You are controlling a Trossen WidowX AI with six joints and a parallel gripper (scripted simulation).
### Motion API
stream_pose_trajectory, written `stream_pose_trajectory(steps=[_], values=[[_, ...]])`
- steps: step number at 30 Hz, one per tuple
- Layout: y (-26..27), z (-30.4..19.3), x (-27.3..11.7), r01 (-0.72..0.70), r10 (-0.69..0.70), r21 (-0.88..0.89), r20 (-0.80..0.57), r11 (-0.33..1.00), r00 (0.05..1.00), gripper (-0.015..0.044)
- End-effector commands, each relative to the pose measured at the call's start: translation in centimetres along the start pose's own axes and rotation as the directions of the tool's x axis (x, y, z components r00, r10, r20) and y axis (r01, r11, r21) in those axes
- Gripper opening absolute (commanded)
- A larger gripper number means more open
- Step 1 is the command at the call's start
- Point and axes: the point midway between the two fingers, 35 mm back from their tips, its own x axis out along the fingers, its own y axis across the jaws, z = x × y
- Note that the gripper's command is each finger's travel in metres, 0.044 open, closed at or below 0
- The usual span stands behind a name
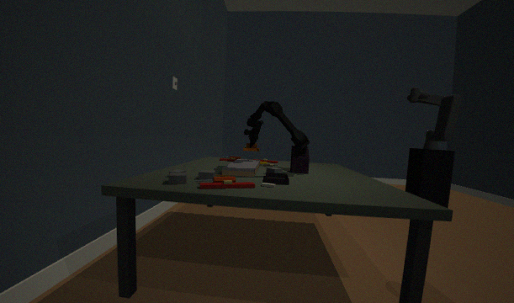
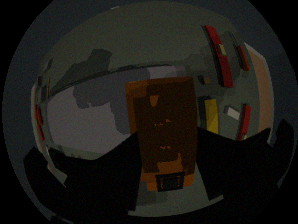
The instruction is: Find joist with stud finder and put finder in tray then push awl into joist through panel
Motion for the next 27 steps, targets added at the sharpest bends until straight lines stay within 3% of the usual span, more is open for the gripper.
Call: stream_pose_trajectory(steps=[1, 27], values=[[0.0, 1.0, -0.1, 0.000, -0.001, 0.015, 0.011, 1.000, 1.000, 0.0000], [-0.1, -0.2, 4.7, -0.001, 0.001, 0.015, 0.011, 1.000, 1.000, 0.0000]])
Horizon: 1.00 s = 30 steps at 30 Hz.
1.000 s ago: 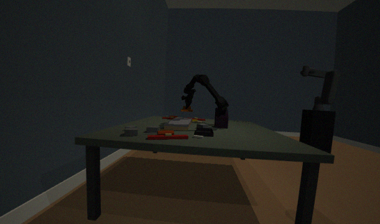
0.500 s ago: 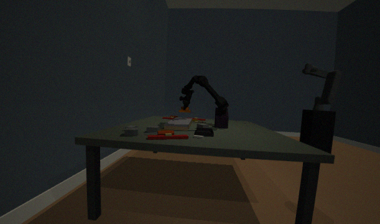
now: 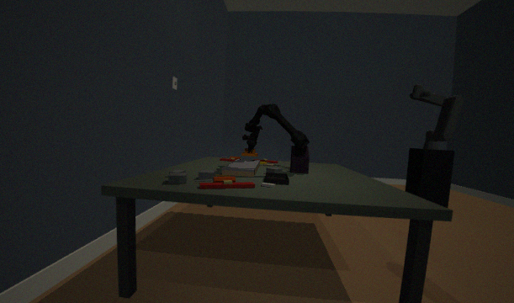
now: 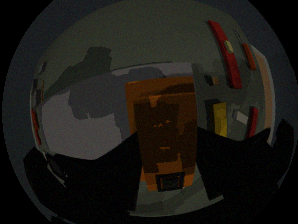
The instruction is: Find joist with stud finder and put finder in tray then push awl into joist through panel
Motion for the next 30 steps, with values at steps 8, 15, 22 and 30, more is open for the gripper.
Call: stream_pose_trajectory(steps=[8, 15, 22, 30], values=[[0.0, -0.5, 1.7, -0.002, 0.002, 0.004, 0.008, 1.000, 1.000, 0.0000], [0.0, -0.8, 2.6, -0.003, 0.003, 0.004, 0.008, 1.000, 1.000, 0.0000], [0.0, -1.0, 3.3, -0.003, 0.003, 0.004, 0.008, 1.000, 1.000, 0.0000], [2.6, -1.0, 3.4, -0.005, 0.005, 0.005, 0.008, 1.000, 1.000, 0.0000]])
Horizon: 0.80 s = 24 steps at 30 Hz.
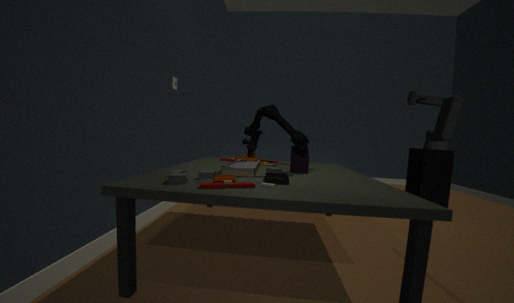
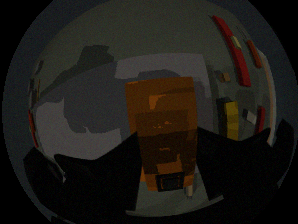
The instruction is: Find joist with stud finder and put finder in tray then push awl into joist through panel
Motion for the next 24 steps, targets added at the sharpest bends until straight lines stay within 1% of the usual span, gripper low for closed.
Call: stream_pose_trajectory(steps=[1, 24], values=[[1.9, 0.1, 0.1, -0.009, 0.009, -0.005, 0.000, 1.000, 1.000, 0.0000], [10.0, 0.1, 0.1, -0.013, 0.013, -0.003, -0.002, 1.000, 1.000, 0.0000]])
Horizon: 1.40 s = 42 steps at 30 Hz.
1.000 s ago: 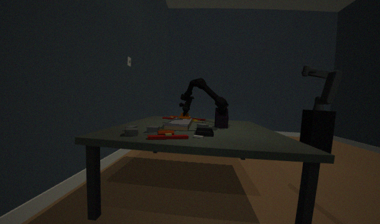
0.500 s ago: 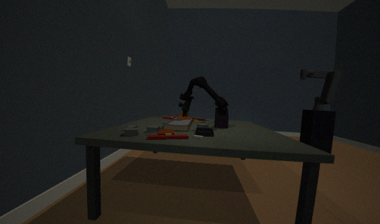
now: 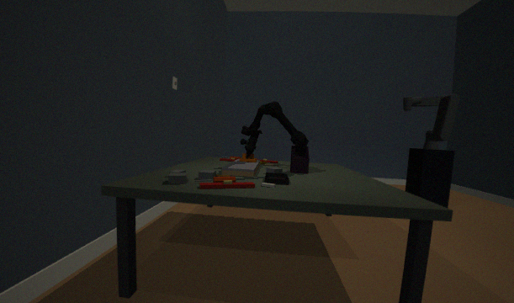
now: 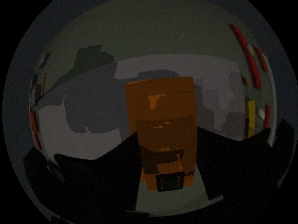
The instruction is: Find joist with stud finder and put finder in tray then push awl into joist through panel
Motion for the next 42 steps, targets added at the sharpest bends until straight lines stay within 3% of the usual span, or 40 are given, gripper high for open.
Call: stream_pose_trajectory(steps=[1, 42], values=[[2.0, 0.0, 0.1, -0.009, 0.009, -0.005, 0.000, 1.000, 1.000, 0.0000], [16.5, 0.0, 0.0, -0.015, 0.015, -0.002, -0.001, 1.000, 1.000, 0.0000]])
